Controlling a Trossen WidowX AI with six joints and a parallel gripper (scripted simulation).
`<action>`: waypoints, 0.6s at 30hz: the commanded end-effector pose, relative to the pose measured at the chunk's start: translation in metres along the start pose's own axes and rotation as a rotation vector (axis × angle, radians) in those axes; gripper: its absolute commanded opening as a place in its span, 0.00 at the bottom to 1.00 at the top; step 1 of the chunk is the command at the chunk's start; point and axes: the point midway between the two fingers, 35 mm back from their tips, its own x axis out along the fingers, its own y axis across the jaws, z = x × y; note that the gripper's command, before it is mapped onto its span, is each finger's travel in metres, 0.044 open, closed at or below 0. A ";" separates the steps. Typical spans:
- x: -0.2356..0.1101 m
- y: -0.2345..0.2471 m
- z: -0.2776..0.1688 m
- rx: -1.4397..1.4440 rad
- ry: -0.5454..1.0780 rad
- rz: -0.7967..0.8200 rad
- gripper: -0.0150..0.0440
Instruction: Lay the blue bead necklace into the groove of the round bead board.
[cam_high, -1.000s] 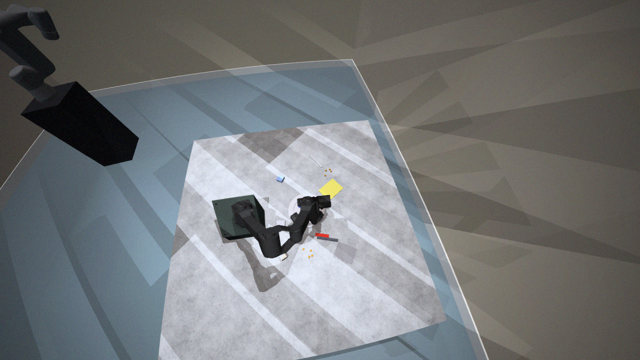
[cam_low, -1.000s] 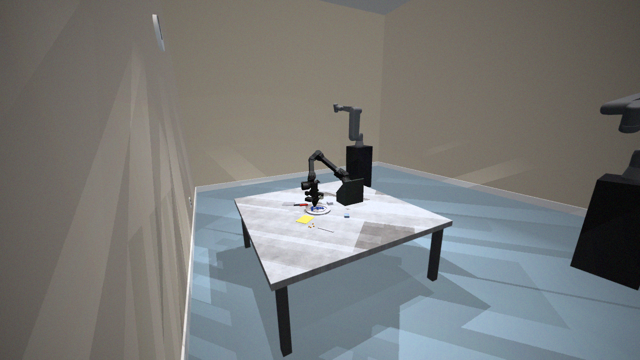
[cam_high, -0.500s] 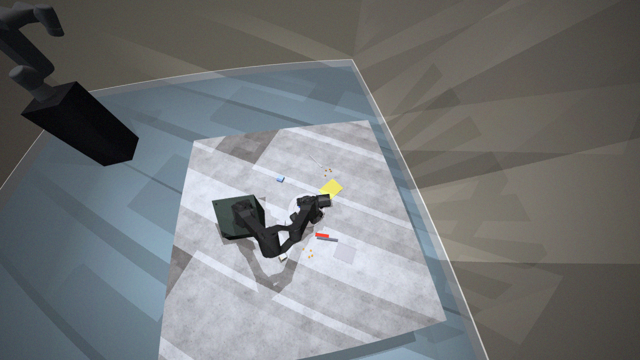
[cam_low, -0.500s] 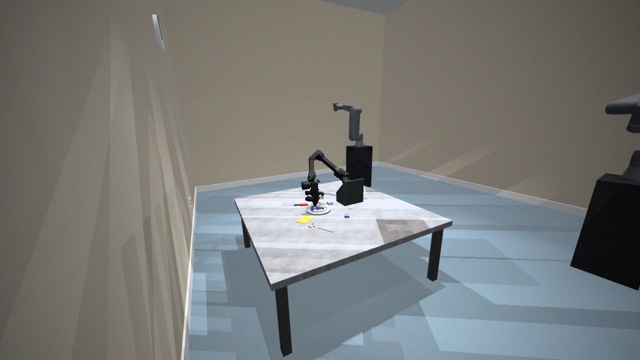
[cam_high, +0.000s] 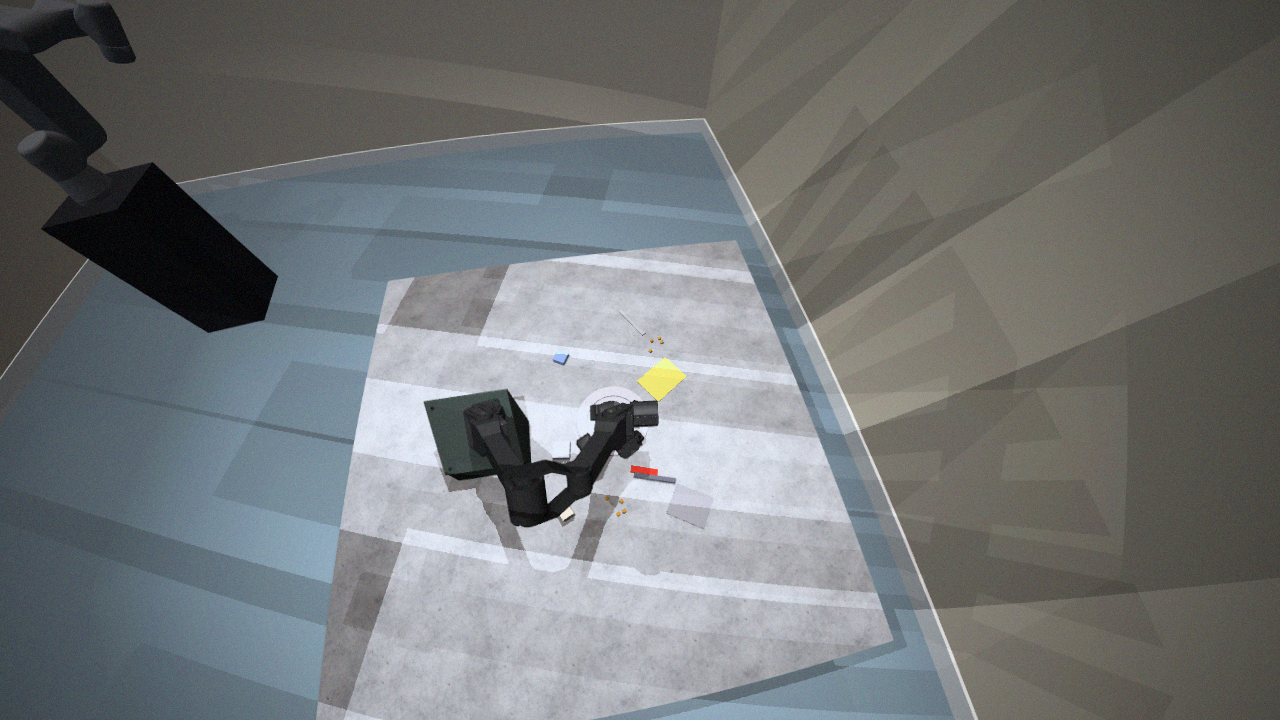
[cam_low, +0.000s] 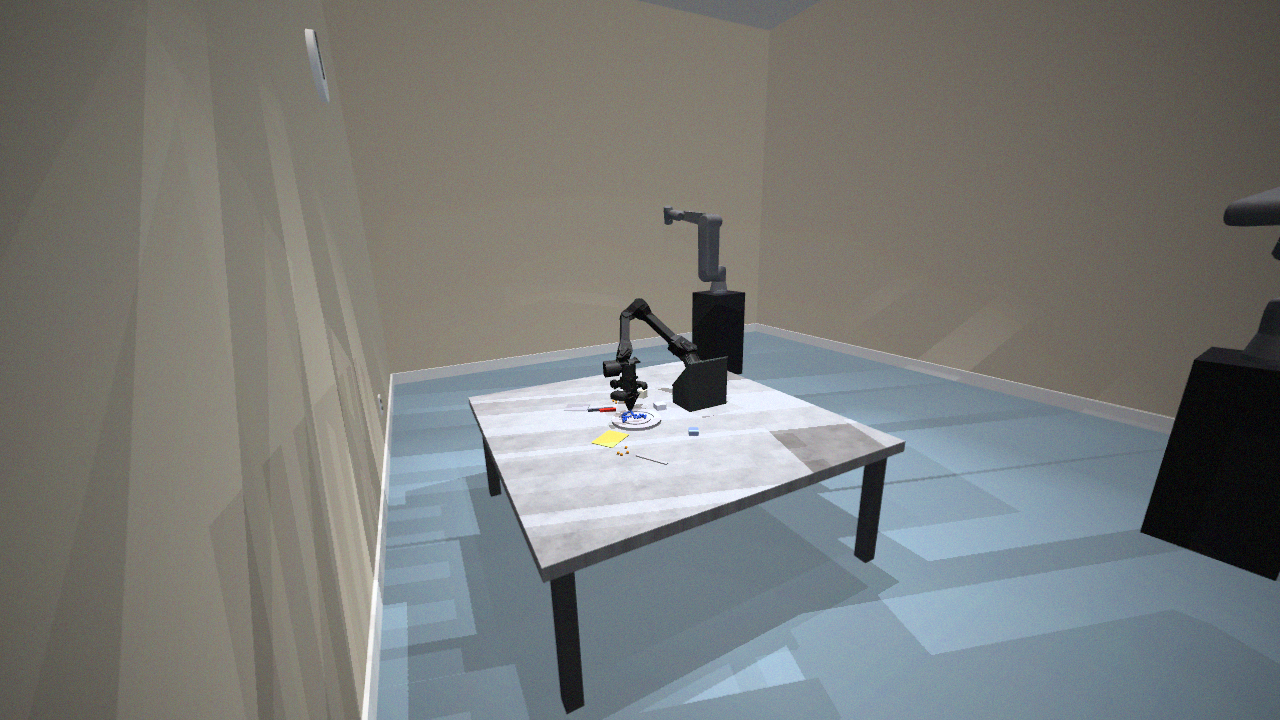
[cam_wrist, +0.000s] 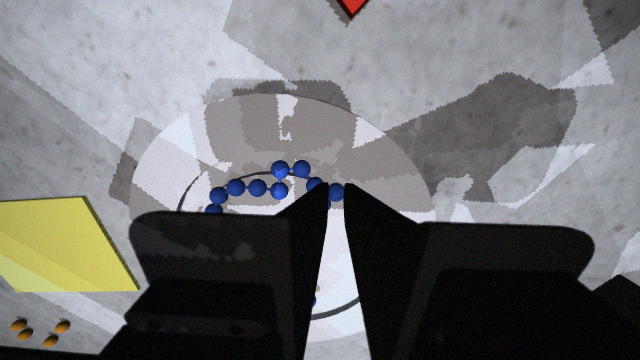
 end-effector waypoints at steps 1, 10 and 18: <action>0.004 -0.001 0.001 0.001 0.000 0.002 0.25; 0.003 0.000 0.002 0.005 -0.004 0.004 0.52; 0.002 0.000 0.002 0.003 -0.003 0.003 0.88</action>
